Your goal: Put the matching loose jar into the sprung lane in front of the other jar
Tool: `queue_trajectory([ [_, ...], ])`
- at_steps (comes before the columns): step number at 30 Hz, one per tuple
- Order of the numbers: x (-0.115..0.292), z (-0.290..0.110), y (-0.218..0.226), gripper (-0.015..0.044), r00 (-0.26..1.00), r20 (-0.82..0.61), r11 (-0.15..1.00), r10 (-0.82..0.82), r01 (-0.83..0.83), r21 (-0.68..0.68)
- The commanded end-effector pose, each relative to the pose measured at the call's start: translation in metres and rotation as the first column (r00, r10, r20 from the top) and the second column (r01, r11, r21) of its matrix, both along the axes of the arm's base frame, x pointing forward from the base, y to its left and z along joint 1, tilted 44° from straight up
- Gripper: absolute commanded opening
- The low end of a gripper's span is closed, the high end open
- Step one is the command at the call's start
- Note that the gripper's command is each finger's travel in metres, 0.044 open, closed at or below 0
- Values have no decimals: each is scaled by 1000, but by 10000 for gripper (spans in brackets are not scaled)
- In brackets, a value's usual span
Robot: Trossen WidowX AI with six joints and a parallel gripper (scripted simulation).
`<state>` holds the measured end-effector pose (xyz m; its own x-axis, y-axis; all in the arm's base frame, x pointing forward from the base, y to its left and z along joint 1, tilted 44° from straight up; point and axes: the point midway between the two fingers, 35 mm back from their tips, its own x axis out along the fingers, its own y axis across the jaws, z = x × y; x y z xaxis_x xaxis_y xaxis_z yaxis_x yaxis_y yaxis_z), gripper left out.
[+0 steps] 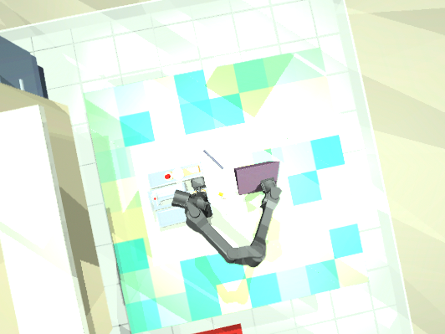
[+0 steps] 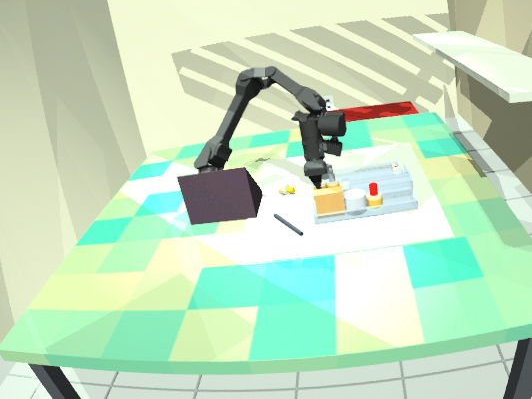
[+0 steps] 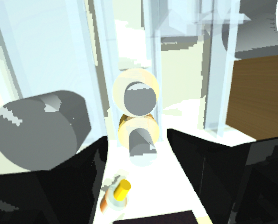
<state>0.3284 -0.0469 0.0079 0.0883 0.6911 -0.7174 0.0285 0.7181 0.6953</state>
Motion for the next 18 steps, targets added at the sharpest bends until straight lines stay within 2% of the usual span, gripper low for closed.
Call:
queue_trajectory([
  [1,1,8,-10,282,1000,10,1000,0,0,-8],
  [8,-5,8,-10,282,1000,10,1000,0,0,-9],
  [18,-39,7,-10,282,1000,7,1000,-1,1,-10],
])
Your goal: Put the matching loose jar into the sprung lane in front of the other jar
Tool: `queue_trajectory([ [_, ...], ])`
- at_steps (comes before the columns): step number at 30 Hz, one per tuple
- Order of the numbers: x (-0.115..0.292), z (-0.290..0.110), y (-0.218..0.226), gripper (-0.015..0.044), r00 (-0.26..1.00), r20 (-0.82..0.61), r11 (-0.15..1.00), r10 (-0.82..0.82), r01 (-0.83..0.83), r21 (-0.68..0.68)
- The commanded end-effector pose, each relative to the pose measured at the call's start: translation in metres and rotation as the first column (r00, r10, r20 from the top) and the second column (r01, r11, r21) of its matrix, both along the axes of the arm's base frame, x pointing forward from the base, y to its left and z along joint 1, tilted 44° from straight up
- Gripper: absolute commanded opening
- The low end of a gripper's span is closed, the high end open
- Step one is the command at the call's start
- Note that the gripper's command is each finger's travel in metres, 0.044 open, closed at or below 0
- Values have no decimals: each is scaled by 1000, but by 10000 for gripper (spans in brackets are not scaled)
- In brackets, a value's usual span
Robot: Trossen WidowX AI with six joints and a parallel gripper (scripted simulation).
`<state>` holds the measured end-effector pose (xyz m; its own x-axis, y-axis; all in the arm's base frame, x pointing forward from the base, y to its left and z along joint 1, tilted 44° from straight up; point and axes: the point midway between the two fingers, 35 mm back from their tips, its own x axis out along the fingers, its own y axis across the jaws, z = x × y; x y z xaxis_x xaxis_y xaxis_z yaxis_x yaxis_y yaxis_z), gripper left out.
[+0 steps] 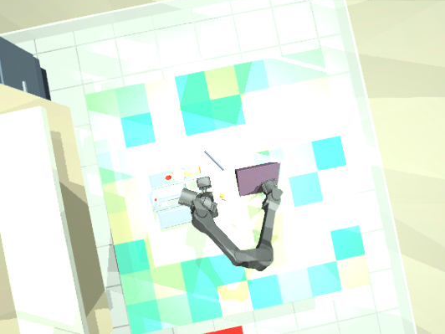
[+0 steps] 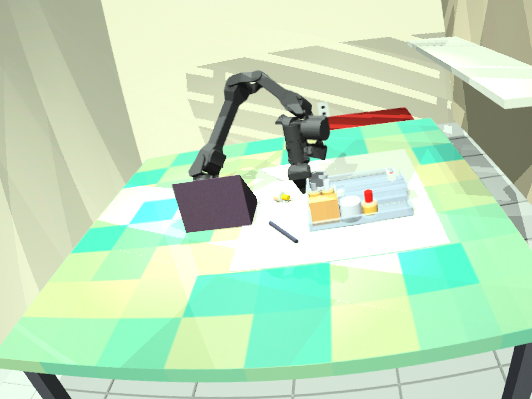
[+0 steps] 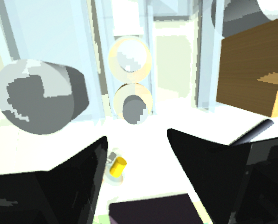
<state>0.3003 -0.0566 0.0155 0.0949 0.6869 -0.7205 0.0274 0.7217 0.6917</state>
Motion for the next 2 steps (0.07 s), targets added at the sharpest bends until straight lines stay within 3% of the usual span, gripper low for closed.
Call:
queue_trajectory([
  [1,-14,-1,0,282,1000,1,1000,3,-3,-5],
  [2,-18,-1,0,282,1000,1,1000,3,-3,-5],
])
